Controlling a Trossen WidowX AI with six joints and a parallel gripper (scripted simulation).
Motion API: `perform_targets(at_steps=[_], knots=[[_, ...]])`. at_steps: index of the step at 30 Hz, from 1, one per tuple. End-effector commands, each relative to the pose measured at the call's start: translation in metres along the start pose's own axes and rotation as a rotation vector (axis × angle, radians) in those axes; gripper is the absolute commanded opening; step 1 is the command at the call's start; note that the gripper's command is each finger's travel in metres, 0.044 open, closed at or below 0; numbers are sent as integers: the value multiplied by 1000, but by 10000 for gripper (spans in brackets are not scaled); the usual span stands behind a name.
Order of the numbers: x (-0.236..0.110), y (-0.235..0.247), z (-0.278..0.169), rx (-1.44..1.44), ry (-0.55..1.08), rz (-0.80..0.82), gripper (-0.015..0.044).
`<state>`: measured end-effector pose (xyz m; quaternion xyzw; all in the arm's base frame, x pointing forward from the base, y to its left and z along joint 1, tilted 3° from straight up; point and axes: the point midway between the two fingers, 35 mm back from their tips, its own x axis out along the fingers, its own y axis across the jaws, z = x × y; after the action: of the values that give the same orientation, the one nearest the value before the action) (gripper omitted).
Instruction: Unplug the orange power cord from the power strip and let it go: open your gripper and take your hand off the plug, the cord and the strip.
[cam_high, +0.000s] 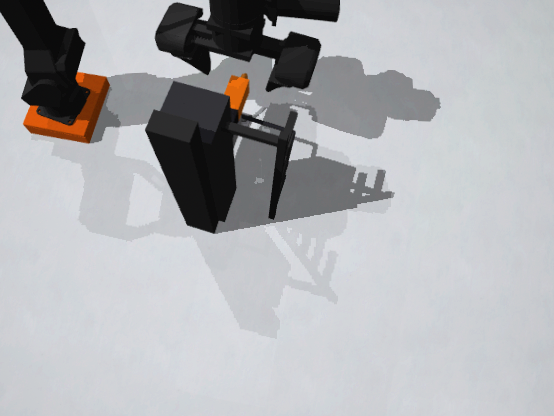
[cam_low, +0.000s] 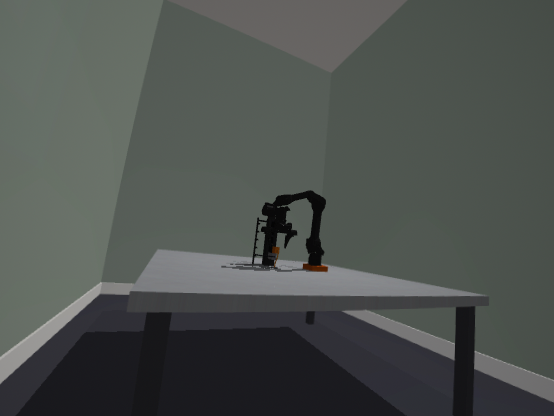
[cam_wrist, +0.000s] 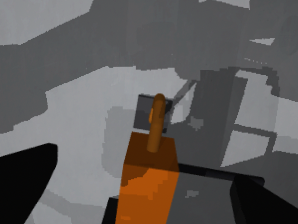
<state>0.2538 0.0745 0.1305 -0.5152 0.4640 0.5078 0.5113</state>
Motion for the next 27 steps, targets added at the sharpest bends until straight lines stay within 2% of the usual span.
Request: perform_targets(at_steps=[1, 5, 27], knots=[[-7, -2, 27, -3, -7, -6, 440], [-12, 0, 52, -3, -10, -6, 440], [-12, 0, 52, -3, -10, -6, 440]])
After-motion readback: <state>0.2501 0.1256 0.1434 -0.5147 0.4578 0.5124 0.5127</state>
